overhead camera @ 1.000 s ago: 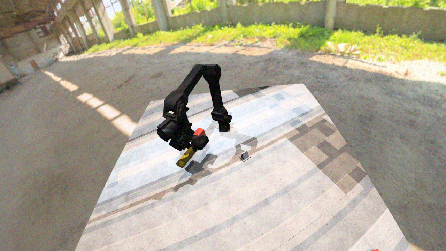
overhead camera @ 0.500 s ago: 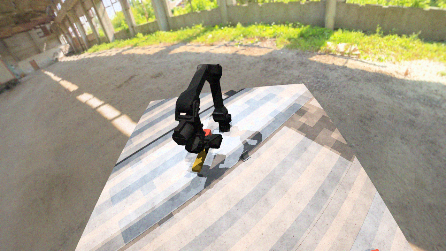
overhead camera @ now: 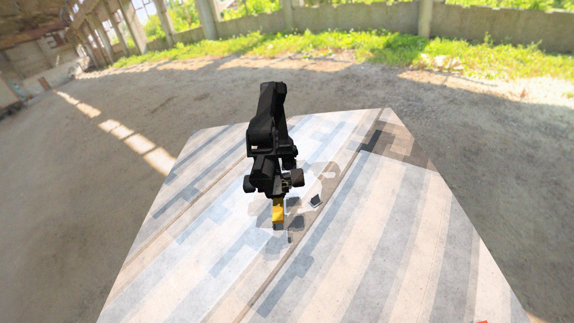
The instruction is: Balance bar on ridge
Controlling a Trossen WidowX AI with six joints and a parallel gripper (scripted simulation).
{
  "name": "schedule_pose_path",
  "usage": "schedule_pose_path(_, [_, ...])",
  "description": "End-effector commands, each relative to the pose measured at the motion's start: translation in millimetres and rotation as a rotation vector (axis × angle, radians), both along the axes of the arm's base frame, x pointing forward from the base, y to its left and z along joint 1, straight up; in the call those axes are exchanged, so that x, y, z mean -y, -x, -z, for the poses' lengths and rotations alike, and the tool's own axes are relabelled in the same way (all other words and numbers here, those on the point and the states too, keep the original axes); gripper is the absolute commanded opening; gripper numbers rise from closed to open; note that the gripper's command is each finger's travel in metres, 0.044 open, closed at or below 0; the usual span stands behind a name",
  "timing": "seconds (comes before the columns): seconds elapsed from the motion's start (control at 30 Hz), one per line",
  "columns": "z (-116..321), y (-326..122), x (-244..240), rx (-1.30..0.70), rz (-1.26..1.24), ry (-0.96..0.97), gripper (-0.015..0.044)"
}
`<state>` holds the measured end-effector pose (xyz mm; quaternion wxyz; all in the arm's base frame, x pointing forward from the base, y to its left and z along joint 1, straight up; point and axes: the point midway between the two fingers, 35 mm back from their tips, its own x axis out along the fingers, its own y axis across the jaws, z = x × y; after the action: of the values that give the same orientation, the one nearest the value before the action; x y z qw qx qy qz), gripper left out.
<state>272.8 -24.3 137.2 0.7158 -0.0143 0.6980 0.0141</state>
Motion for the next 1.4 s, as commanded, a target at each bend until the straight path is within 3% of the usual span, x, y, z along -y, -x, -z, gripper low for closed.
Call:
schedule_pose_path(0.0, [0,-1,-17,-0.001,-0.08,0.003,0.0])
schedule_pose_path(1.03, [-2,18,-133,0.0,-0.543,0.004,0.0])
schedule_pose_path(1.37, [5,20,-139,0.0,-0.557,0.004,0.0])
